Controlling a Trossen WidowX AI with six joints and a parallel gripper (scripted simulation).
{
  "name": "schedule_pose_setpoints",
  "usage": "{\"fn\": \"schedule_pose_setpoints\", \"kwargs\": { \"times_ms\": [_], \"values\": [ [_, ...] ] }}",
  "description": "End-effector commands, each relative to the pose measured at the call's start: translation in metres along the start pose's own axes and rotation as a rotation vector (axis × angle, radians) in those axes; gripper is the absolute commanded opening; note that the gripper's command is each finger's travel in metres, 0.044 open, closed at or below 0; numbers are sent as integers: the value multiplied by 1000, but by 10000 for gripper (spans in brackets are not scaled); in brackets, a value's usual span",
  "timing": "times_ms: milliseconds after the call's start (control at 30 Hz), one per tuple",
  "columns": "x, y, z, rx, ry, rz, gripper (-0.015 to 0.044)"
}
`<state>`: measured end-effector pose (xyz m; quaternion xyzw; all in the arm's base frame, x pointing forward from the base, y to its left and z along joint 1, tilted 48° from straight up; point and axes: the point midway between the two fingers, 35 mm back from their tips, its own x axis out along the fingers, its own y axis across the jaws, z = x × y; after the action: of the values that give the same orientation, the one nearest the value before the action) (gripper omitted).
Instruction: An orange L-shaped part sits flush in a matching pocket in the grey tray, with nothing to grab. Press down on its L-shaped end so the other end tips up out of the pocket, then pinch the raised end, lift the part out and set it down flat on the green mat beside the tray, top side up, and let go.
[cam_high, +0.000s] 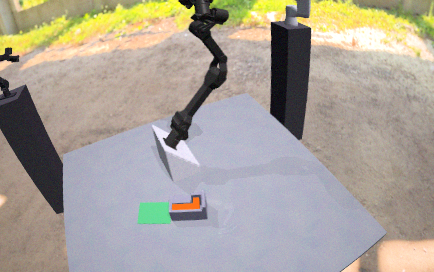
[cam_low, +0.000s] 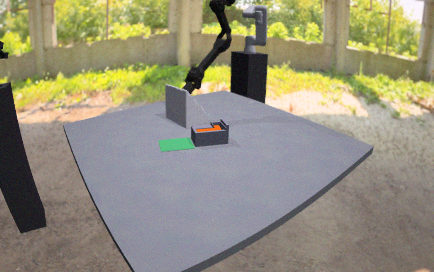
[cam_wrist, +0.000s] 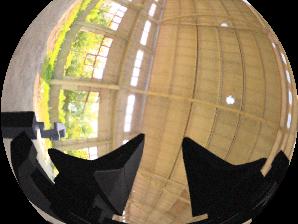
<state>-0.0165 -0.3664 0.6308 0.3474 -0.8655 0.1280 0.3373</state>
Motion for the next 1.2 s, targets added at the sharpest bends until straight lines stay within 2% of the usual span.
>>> {"fn": "schedule_pose_setpoints", "kwargs": {
  "times_ms": [0,200,300,567,867,1167],
  "values": [
    [-29,-71,16,-230,-3,-251,180],
    [-92,-160,38,-525,70,-608,180],
    [-122,-187,43,-568,114,-734,180],
    [-255,-265,68,-871,399,-1209,180],
    [-421,-288,89,-1043,871,-1664,180],
    [-584,-243,104,-985,1523,-2036,180]
  ]
}}
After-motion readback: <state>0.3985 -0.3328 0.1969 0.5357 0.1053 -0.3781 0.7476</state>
